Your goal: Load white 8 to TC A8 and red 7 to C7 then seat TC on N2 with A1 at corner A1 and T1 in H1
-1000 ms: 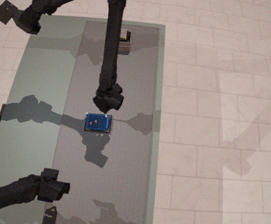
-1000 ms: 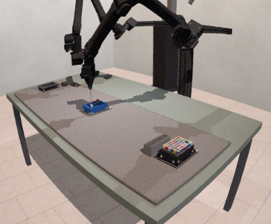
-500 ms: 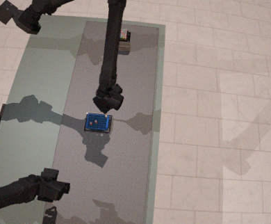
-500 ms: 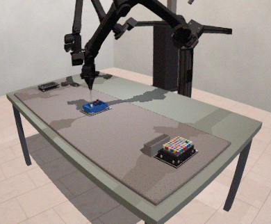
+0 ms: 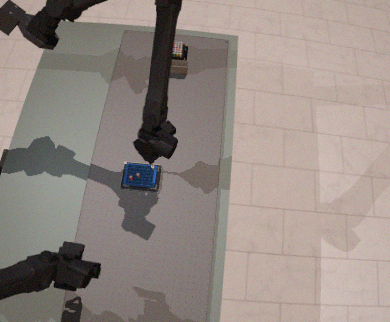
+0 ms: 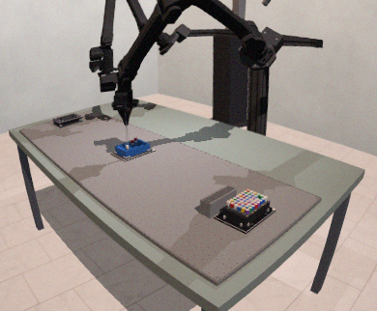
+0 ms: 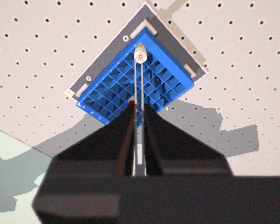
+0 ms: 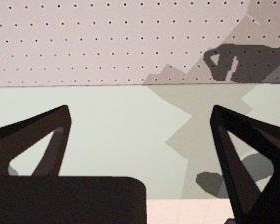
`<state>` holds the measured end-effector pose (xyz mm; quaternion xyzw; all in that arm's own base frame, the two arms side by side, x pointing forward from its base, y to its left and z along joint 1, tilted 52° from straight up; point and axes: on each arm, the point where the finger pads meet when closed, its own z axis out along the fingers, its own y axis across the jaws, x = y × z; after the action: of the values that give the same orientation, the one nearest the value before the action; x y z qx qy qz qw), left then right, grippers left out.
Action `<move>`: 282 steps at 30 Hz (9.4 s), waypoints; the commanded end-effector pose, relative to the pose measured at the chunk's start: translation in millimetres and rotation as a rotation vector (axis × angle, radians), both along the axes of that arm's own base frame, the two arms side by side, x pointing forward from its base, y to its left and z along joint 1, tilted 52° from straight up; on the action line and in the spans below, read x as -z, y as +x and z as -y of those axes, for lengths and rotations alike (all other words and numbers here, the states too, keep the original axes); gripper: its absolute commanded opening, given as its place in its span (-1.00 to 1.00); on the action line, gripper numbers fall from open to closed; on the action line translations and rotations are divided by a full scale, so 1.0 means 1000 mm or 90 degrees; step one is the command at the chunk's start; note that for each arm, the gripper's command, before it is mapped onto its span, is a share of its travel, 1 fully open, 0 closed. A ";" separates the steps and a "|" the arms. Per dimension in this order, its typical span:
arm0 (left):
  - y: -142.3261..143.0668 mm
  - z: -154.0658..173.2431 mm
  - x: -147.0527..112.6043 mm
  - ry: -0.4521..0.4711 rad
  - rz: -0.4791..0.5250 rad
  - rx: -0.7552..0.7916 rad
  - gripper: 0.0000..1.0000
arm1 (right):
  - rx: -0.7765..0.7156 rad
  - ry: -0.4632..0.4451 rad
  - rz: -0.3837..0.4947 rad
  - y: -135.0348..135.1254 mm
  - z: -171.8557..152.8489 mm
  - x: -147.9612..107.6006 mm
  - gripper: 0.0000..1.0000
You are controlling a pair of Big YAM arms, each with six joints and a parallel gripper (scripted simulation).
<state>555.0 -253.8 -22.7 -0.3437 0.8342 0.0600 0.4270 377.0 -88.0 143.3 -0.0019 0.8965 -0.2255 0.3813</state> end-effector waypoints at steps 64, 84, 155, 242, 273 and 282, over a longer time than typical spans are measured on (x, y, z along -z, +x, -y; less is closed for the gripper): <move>-0.002 -0.006 -0.019 -0.022 0.019 -0.020 -0.86 | -0.007 -0.007 -0.001 0.002 -0.001 -0.004 1.00; -0.012 -0.063 -0.046 -0.016 0.015 -0.008 -0.86 | -0.007 -0.007 -0.001 0.002 -0.001 -0.004 1.00; -0.061 -0.285 -0.153 -0.008 0.004 -0.003 -0.86 | -0.007 -0.007 -0.001 0.002 -0.001 -0.004 1.00; -0.102 -0.555 -0.288 -0.008 -0.001 -0.002 -0.86 | -0.007 -0.007 -0.001 0.002 -0.001 -0.004 1.00; -0.095 -0.543 -0.285 -0.018 -0.001 0.007 -0.86 | -0.007 -0.007 -0.001 0.002 -0.001 -0.004 1.00; -0.093 -0.542 -0.288 -0.017 0.002 0.009 -0.86 | -0.007 -0.007 -0.001 0.002 -0.001 -0.004 1.00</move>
<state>450.1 289.7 261.9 -0.3481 0.8342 0.0514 0.4245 377.0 -88.0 143.3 -0.0019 0.8965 -0.2255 0.3813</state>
